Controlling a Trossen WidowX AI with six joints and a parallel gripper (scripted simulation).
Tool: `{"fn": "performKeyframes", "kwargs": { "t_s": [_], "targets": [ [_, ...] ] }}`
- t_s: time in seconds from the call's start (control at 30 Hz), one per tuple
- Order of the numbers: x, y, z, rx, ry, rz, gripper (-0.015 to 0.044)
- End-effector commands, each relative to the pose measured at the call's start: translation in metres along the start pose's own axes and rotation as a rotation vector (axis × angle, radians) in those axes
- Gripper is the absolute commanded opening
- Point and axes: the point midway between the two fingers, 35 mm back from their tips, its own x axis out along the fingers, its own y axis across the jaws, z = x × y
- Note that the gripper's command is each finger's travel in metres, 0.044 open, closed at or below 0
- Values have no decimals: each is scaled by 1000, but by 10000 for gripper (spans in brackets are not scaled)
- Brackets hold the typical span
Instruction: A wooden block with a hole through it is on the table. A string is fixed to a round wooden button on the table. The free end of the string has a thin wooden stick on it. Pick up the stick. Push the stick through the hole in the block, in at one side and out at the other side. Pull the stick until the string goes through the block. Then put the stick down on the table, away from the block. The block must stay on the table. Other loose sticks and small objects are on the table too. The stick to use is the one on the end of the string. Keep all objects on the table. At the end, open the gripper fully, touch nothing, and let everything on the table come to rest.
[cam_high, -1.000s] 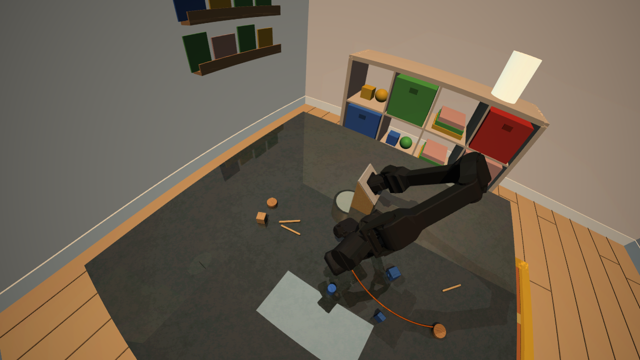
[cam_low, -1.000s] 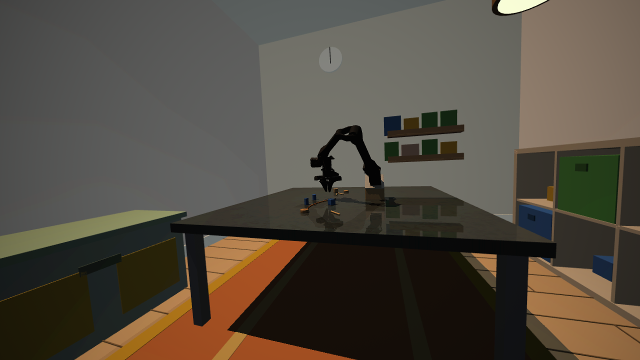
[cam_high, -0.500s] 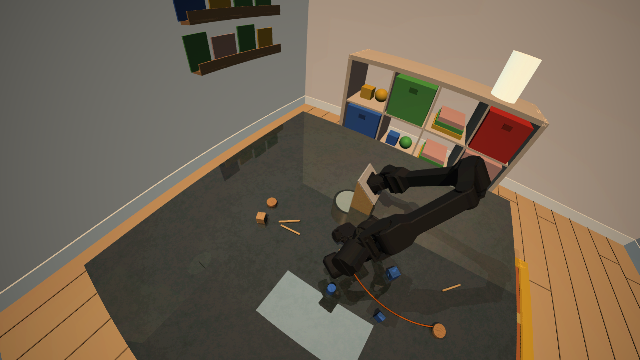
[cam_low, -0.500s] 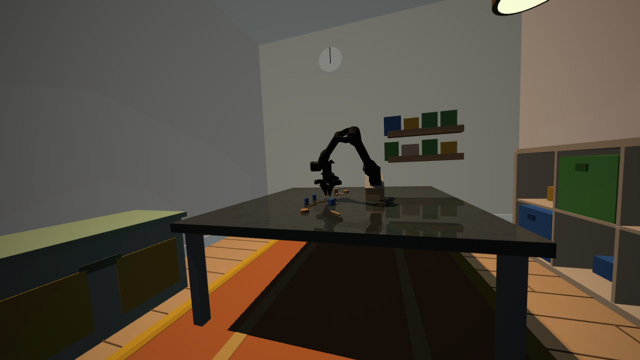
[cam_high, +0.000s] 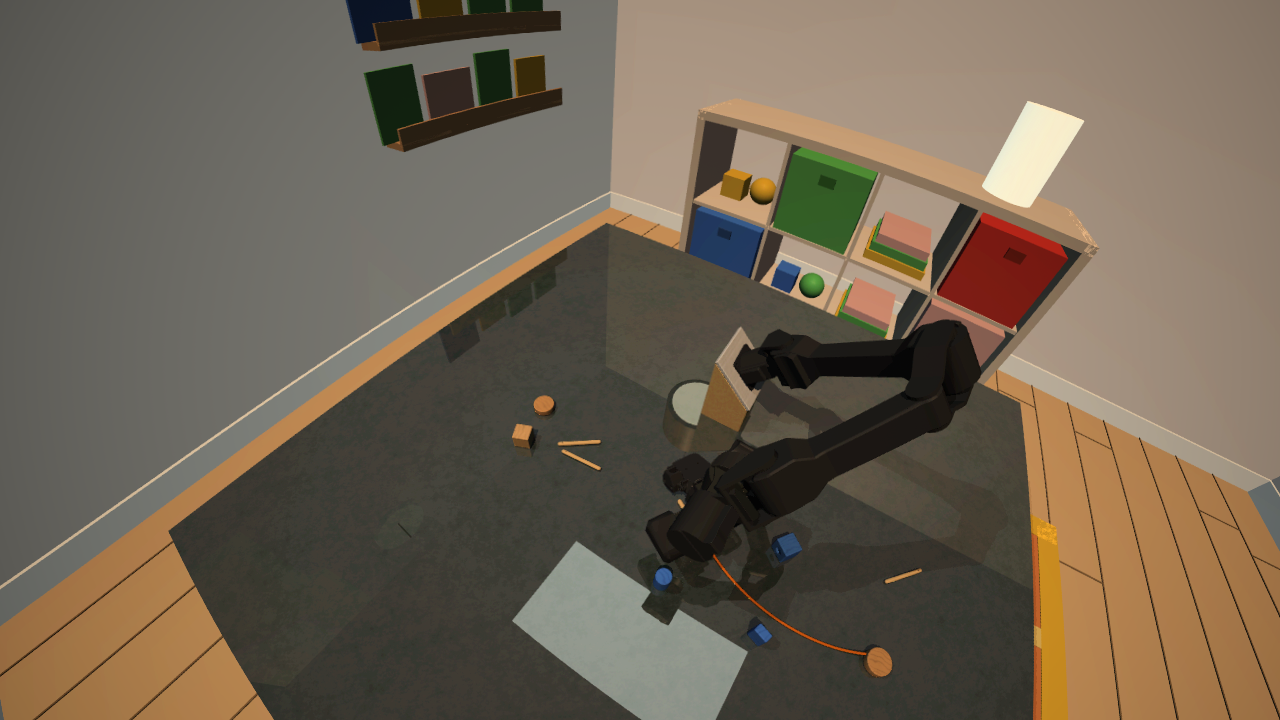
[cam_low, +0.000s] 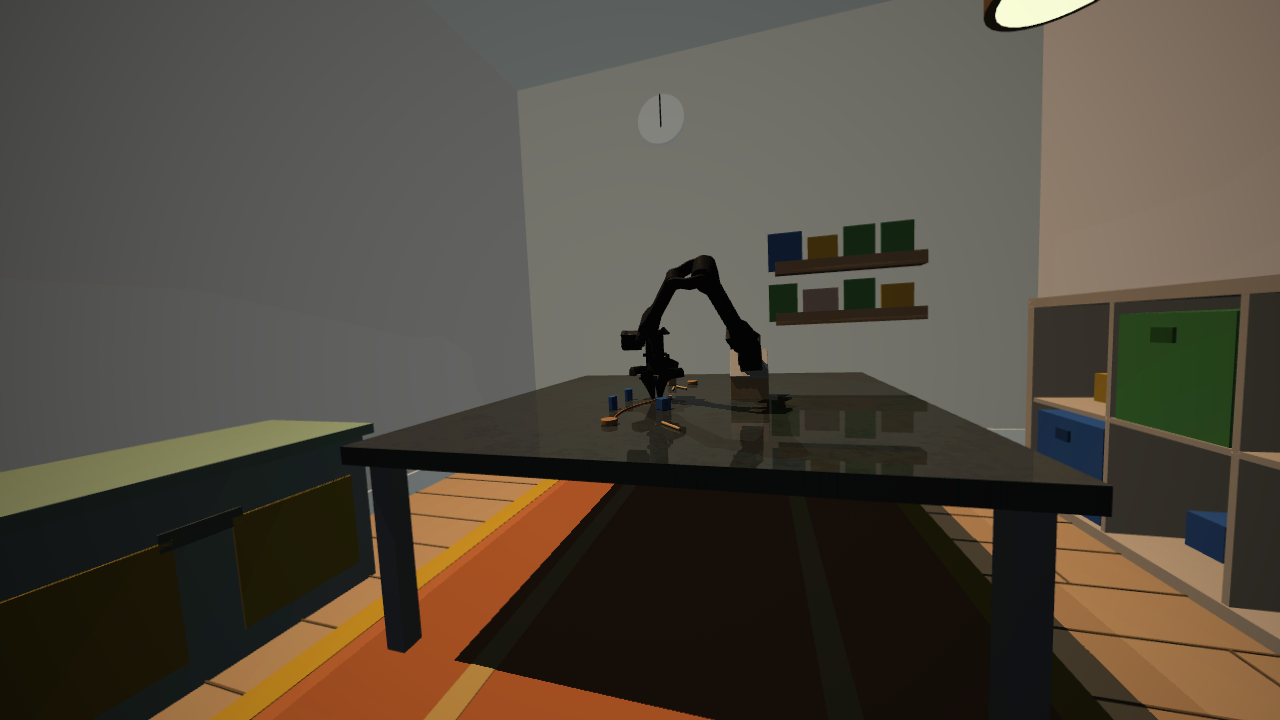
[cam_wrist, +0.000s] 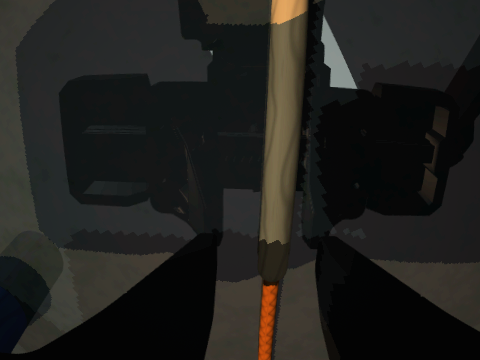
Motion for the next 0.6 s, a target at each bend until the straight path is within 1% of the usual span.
{"fn": "performKeyframes", "kwargs": {
  "t_s": [0.0,0.1,0.23,0.27,0.57],
  "targets": [
    [4,-2,0,6,3,-6,123],
    [4,-2,0,6,3,-6,123],
    [3,-1,1,1,-1,-2,18],
    [3,-1,1,1,-1,-2,0],
    [2,-1,1,1,-1,-2,0]
  ]
}}
